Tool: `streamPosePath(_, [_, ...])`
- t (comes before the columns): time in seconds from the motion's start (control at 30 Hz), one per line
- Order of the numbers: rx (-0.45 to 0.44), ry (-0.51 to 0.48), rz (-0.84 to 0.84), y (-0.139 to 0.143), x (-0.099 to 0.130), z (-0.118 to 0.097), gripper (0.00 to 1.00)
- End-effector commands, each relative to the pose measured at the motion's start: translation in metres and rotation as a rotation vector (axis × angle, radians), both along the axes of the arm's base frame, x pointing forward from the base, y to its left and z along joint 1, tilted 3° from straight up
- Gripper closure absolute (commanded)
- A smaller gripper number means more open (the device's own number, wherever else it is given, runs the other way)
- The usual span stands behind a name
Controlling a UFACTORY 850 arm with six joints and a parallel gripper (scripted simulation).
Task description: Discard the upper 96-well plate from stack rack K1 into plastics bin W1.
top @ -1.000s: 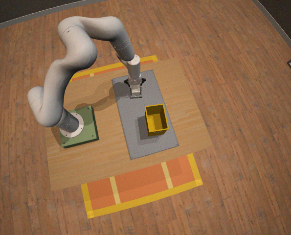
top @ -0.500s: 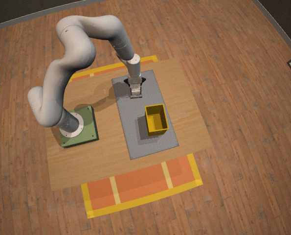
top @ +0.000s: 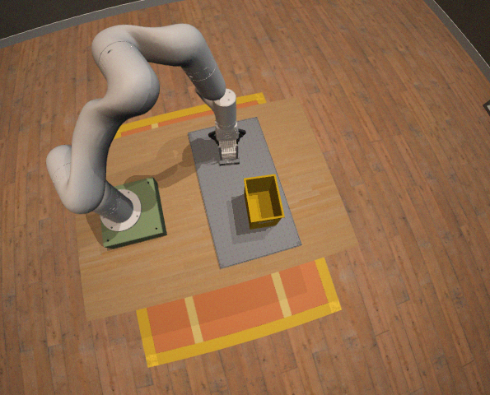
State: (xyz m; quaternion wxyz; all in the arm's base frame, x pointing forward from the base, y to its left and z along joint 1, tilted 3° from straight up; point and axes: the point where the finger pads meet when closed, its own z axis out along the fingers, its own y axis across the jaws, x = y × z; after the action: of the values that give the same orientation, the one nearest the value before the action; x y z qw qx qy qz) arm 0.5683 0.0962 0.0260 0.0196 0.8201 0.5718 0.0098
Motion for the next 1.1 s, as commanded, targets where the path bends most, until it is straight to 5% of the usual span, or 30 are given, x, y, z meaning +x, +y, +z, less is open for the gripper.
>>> streamPosePath(0.0, [0.0, -0.002, 0.0, 0.0, 0.001, 0.001, 1.0])
streamPosePath(1.07, [0.0, -0.002, 0.0, 0.001, -0.001, 0.047, 1.0])
